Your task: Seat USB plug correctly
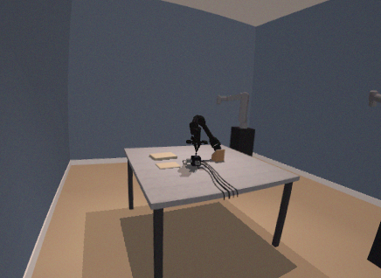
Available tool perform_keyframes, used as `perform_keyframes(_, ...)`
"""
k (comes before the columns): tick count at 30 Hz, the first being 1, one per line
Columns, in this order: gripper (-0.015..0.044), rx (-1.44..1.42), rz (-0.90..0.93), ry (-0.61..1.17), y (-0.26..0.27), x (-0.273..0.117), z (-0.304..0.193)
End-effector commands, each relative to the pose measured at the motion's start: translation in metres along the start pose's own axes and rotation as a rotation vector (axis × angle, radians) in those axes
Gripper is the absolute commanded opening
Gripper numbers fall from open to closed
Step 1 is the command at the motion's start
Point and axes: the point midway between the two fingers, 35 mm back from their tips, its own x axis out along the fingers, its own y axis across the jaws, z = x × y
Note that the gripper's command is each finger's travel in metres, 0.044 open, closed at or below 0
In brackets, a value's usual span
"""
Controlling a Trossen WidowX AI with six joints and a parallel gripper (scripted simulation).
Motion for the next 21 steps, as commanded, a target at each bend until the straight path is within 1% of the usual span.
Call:
perform_keyframes(1,0.0000,0.000,-0.005,0.006,-0.0002,0.0011,-0.0001)
perform_keyframes(21,0.0000,0.002,-0.005,0.017,-0.0003,0.0036,-0.0007)
